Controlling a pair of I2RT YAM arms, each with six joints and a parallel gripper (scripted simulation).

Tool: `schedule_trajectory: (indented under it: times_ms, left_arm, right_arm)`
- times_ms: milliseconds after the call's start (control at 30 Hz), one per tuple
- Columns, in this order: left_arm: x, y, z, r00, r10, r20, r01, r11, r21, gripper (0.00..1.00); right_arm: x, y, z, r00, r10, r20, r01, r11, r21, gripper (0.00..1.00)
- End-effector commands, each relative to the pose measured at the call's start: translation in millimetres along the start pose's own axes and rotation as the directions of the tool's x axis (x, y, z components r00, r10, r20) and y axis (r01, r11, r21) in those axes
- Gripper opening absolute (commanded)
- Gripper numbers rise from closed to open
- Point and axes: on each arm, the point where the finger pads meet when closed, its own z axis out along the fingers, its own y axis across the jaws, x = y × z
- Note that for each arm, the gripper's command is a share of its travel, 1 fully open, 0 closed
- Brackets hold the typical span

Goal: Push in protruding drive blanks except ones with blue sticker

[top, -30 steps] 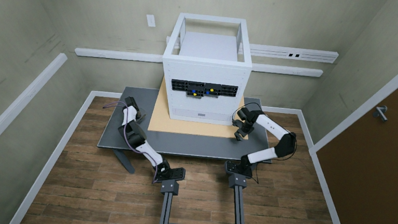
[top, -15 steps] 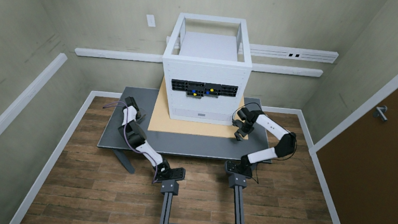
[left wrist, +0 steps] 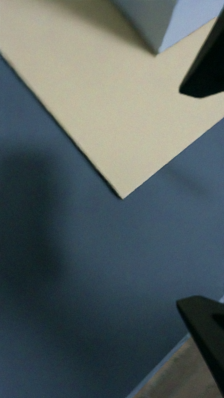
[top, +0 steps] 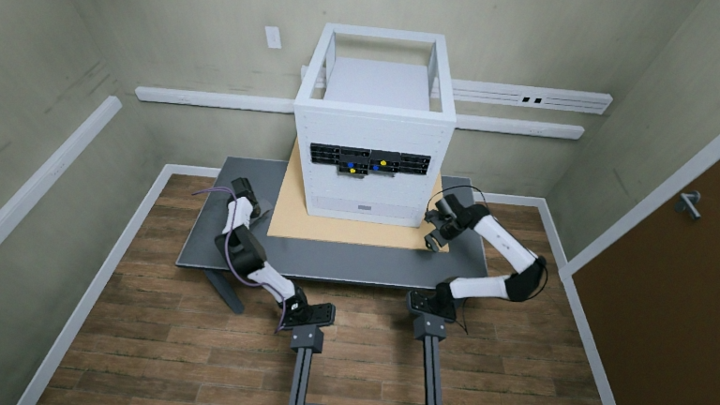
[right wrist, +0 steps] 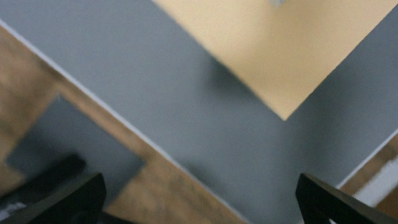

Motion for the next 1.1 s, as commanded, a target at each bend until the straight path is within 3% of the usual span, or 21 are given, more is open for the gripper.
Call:
schedule_trajectory:
  times_ms: [0,167,300,500,567,667,767,1067]
  left_arm:
    - [-18.2,-12.9,-30.8,0.991,0.021,0.129,-0.031,0.997,0.073,1.0]
    - [-0.8,-30.5,-72.4,0.96,0.109,0.257,-0.147,0.98,0.133,1.0]
    - [21.2,-51.0,-115.9,0.907,0.177,0.383,-0.268,0.943,0.197,1.0]
    - [47.5,-79.0,-175.3,0.794,0.235,0.561,-0.433,0.866,0.25,1.0]
    - [47.5,-79.0,-175.3,0.794,0.235,0.561,-0.433,0.866,0.25,1.0]
    - [60.4,-95.3,-207.9,0.716,0.247,0.653,-0.522,0.81,0.266,1.0]
    - [73.8,-112.1,-238.8,0.639,0.244,0.729,-0.606,0.744,0.283,1.0]
    - [121.8,-166.1,-308.7,0.426,0.228,0.876,-0.817,0.512,0.264,1.0]
  right_arm:
    - [-18.5,-7.7,-18.7,0.99,0.093,0.11,-0.1,0.993,0.058,1.0]
    - [-45.5,-5.4,-65.6,0.913,0.148,0.38,-0.201,0.974,0.103,1.0]
    - [-68.3,3.9,-109.6,0.79,0.153,0.594,-0.259,0.961,0.096,1.0]
    - [-96.7,24.2,-162.6,0.583,0.105,0.806,-0.293,0.952,0.088,1.0]
    - [-96.7,24.2,-162.6,0.583,0.105,0.806,-0.293,0.952,0.088,1.0]
    - [-106.3,32.4,-187.9,0.479,0.093,0.873,-0.304,0.95,0.066,1.0]
    - [-111.2,38.5,-202.8,0.41,0.084,0.908,-0.306,0.951,0.05,1.0]
    - [-120.4,48.2,-220.9,0.297,0.062,0.953,-0.312,0.949,0.035,1.0]
